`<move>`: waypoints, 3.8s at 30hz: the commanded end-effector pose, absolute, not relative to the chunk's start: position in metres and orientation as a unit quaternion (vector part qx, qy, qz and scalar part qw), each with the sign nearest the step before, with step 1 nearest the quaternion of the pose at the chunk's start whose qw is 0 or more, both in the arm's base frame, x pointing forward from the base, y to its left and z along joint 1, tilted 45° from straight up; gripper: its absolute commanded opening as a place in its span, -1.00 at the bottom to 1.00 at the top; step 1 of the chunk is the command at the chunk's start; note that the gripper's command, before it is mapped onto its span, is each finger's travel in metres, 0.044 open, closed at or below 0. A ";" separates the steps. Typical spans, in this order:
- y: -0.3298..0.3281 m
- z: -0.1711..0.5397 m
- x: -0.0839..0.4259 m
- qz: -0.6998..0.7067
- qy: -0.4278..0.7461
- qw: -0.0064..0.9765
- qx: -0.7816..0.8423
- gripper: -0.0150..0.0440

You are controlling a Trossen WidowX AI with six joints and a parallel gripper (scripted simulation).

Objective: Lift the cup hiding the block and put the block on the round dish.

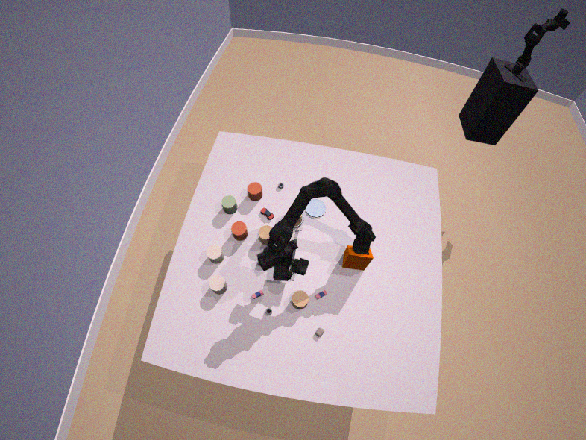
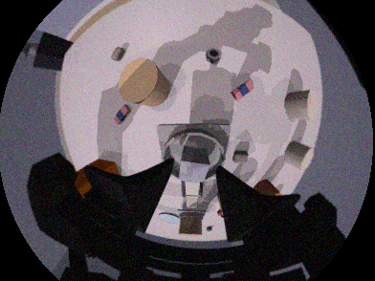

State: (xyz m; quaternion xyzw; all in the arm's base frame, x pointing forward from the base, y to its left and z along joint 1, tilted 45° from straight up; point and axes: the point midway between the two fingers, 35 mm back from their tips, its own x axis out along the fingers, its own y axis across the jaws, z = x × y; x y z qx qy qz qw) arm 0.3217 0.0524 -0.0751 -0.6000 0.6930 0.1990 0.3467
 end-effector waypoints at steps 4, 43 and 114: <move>0.045 -0.083 0.319 0.201 0.694 0.340 -0.602 0.30; 0.108 -0.012 0.324 0.205 0.694 0.342 -0.599 -0.49; -0.225 0.145 0.197 0.195 0.698 0.331 -0.604 -0.49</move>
